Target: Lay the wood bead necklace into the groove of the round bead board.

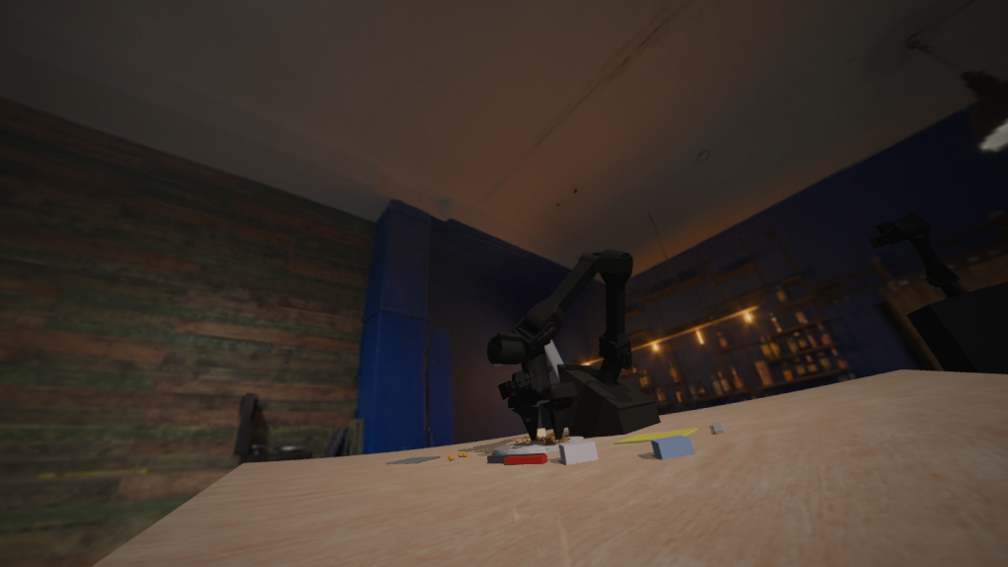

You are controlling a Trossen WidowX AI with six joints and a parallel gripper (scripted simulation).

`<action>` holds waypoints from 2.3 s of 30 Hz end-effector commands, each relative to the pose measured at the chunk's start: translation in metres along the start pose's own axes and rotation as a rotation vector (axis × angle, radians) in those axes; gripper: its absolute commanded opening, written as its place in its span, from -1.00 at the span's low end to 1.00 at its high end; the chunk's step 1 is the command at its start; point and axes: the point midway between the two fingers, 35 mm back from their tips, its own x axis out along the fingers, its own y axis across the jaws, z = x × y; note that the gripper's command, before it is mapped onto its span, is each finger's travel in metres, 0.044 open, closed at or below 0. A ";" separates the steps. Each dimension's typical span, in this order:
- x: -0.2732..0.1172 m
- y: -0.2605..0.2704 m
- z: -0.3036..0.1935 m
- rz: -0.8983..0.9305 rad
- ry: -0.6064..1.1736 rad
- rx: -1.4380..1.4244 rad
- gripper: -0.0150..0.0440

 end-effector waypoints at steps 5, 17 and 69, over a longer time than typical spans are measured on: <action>0.000 0.000 0.000 0.003 0.001 -0.005 1.00; -0.009 -0.004 -0.004 0.002 0.001 -0.207 0.64; 0.004 -0.017 -0.017 0.003 0.000 -0.821 -0.08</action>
